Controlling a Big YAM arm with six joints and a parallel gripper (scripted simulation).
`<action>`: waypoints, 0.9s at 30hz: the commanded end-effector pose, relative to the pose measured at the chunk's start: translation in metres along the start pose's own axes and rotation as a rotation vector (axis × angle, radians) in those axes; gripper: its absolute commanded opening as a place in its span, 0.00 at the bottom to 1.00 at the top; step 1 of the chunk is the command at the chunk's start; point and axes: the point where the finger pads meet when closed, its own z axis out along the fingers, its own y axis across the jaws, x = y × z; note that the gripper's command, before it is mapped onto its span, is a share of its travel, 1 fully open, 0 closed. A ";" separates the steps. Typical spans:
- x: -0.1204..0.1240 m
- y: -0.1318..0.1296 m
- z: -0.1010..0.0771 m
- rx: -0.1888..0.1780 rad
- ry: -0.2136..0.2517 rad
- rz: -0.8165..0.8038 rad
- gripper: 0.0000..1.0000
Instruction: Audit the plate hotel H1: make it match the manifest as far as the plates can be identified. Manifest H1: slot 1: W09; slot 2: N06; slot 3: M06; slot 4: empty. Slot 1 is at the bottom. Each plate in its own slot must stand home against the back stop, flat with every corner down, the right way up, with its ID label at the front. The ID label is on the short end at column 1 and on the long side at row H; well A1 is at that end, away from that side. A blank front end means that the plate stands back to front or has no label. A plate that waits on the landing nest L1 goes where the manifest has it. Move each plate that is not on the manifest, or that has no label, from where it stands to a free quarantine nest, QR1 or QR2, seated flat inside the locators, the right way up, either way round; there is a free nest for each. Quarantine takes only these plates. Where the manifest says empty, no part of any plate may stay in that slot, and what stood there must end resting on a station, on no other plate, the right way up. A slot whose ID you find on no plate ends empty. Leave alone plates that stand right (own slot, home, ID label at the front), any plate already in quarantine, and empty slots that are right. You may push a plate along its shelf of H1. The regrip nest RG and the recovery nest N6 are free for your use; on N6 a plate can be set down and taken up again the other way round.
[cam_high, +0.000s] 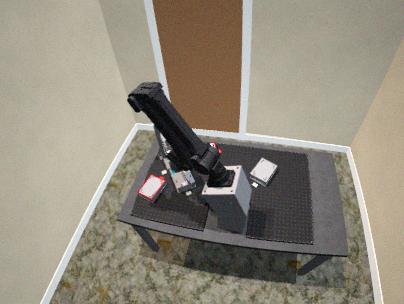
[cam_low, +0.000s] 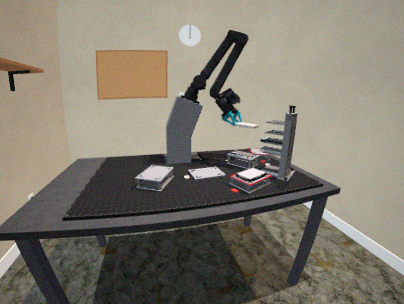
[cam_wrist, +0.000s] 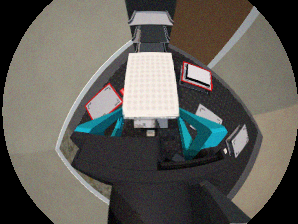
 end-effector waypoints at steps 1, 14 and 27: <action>-0.003 -0.009 -0.011 0.015 0.003 -0.006 0.86; -0.004 -0.002 -0.007 0.001 -0.005 0.001 0.86; -0.003 -0.002 -0.006 0.001 -0.005 0.001 0.86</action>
